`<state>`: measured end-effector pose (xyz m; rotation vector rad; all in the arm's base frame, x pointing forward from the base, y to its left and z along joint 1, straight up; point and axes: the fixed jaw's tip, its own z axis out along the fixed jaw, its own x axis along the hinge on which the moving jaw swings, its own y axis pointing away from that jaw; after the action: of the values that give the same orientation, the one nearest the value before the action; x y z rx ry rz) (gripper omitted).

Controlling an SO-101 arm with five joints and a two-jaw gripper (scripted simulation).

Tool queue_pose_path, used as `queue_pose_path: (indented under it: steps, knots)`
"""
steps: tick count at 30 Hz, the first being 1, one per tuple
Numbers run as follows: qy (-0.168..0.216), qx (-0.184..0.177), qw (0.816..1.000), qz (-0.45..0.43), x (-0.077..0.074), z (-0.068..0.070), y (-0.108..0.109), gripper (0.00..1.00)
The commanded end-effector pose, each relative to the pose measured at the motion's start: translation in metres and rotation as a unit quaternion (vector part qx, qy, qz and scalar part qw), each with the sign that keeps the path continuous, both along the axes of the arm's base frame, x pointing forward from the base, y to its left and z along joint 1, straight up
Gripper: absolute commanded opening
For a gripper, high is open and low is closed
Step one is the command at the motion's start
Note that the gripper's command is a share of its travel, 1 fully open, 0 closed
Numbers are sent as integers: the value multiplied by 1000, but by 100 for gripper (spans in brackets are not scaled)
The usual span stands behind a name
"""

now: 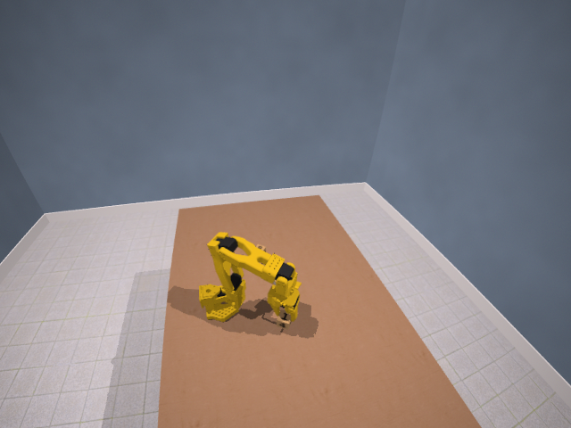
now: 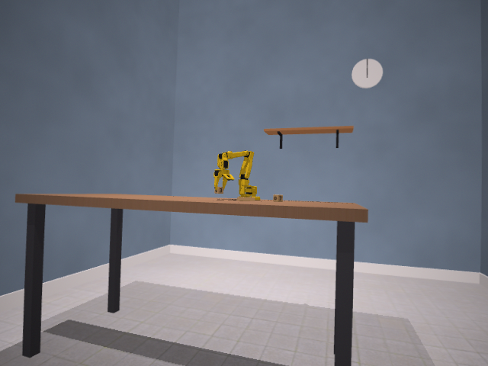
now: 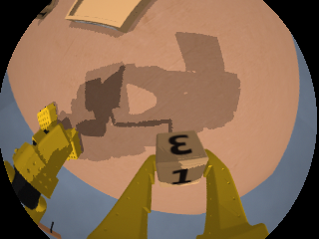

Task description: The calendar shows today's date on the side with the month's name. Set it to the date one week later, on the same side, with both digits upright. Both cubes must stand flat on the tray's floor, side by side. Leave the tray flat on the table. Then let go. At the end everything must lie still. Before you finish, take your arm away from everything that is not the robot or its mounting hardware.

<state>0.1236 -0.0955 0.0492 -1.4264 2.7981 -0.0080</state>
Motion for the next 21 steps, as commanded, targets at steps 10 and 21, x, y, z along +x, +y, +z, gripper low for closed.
queue_pose_path:
  steps: [10,21]
  knots:
    - [-16,-11,1000,8,4,1,-2,0]
    - [-16,-11,1000,8,4,-5,-2,0]
